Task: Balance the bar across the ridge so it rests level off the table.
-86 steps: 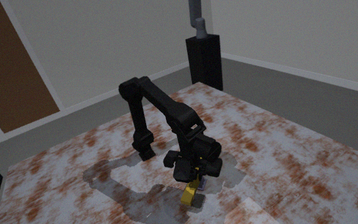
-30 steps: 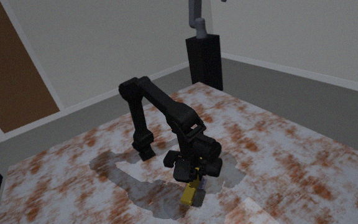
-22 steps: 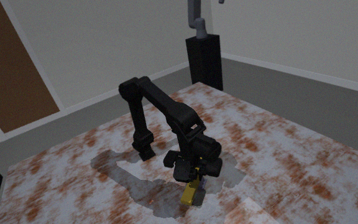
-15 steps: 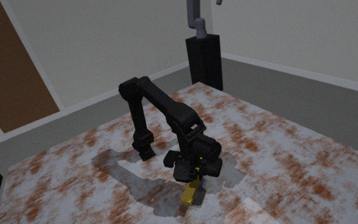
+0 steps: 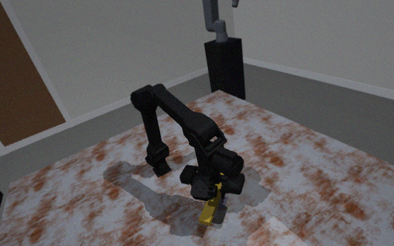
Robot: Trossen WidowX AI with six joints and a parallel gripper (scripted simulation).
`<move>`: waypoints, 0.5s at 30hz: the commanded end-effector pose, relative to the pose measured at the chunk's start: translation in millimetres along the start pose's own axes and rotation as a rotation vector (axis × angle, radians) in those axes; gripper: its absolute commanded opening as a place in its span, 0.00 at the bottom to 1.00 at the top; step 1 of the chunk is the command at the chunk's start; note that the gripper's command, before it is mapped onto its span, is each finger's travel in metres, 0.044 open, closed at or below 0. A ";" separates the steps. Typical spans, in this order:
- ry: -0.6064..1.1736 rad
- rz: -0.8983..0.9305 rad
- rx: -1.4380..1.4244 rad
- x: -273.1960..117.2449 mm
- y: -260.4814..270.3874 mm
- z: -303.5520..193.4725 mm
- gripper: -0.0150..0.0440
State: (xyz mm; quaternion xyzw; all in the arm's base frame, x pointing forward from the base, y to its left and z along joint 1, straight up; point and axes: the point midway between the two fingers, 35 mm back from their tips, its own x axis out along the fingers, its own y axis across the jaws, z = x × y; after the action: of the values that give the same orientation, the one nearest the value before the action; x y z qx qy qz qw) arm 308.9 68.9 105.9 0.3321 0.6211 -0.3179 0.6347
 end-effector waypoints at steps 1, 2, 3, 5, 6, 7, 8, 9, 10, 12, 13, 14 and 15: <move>0.000 0.000 0.000 0.0 -0.1 0.0 0.83; 0.000 0.000 0.000 0.0 -0.1 0.0 0.88; 0.000 0.000 0.000 0.0 -0.1 0.0 0.92; 0.000 0.000 0.000 0.0 -0.1 0.0 1.00; 0.000 0.000 0.000 0.0 -0.1 0.0 1.00; 0.000 0.000 0.000 0.0 -0.1 0.0 1.00; 0.000 0.000 0.000 -1.8 0.2 0.1 1.00; 0.000 0.000 0.000 -7.0 1.2 0.5 1.00; 0.000 0.000 0.000 -15.8 2.4 1.0 1.00; 0.000 0.000 0.000 -38.7 4.4 1.8 1.00; 0.000 0.000 0.000 -50.2 4.7 1.8 1.00; 0.000 0.000 0.000 -61.6 4.5 1.7 1.00; 0.000 0.000 0.000 -73.1 3.8 1.3 1.00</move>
State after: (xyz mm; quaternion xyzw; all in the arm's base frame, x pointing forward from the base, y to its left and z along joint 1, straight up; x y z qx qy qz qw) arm 310.3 69.1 143.6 0.3290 0.6247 -0.3214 0.6311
